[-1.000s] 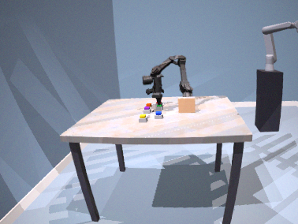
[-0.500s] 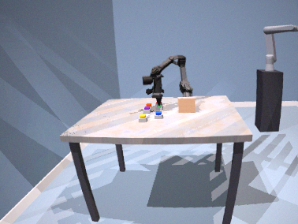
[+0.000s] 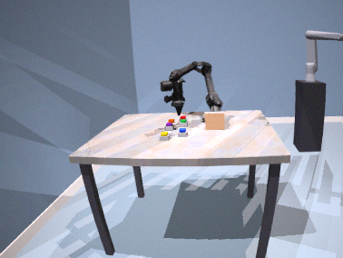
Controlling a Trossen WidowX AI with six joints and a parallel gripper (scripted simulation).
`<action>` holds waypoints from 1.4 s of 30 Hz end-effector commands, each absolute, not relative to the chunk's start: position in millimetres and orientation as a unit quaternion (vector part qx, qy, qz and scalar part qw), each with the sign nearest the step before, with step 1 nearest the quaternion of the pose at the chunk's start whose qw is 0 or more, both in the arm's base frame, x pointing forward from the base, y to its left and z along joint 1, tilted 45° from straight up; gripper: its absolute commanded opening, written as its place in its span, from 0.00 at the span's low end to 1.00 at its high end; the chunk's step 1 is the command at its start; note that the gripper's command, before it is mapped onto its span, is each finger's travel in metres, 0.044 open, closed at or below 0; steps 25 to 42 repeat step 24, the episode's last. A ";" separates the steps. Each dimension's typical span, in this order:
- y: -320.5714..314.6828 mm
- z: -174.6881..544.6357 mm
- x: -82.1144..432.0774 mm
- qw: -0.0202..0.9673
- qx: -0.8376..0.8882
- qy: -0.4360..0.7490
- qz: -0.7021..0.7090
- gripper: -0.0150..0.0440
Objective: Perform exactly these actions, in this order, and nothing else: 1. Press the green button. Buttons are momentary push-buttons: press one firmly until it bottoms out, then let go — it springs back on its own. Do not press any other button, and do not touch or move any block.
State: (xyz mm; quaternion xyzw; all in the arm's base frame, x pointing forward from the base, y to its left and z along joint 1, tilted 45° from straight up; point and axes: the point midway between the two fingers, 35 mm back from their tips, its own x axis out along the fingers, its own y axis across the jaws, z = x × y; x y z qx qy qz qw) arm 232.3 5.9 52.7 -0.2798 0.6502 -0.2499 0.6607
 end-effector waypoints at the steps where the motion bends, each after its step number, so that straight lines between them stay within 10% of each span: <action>1: 43.0 37.5 248.6 0.663 -0.285 0.653 -0.231 0.69; 7: 105.1 6.6 262.8 0.663 -0.276 0.656 -0.234 0.93; 18: 209.1 -73.9 242.0 0.658 -0.268 0.654 -0.259 0.93; 42: 212.1 -77.0 240.2 0.658 -0.268 0.654 -0.261 0.93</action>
